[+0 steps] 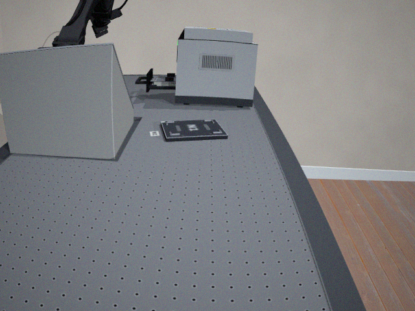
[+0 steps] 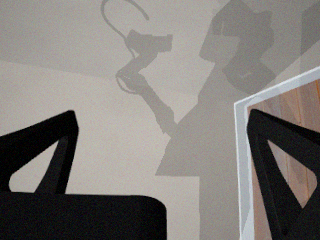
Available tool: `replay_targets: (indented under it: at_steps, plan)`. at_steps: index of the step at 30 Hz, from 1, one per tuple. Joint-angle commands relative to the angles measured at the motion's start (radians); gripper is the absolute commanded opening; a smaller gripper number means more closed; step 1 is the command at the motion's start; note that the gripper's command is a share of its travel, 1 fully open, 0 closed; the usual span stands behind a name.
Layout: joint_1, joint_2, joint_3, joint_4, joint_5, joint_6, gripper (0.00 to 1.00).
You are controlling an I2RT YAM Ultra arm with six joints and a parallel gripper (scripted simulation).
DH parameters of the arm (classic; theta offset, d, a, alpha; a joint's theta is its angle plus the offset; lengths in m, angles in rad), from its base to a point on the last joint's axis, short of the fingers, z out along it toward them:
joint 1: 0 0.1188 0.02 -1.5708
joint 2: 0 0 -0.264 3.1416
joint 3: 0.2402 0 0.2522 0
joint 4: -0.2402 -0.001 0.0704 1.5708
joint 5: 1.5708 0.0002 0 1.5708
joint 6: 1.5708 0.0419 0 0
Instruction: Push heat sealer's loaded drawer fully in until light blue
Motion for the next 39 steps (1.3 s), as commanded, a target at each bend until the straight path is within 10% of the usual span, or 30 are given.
replay_targets:
  at_steps: [1, 17, 18, 39]
  plan:
    - [0.002, -0.012, 0.009, -0.004, -0.002, -0.007, 1.00]
    - [0.002, -0.012, 0.009, -0.004, -0.002, -0.007, 1.00]
    - [0.000, -0.035, -0.023, 0.020, 0.030, -0.030, 0.45]
    - [-0.090, -0.039, -0.052, -0.135, 0.061, -0.146, 0.45]
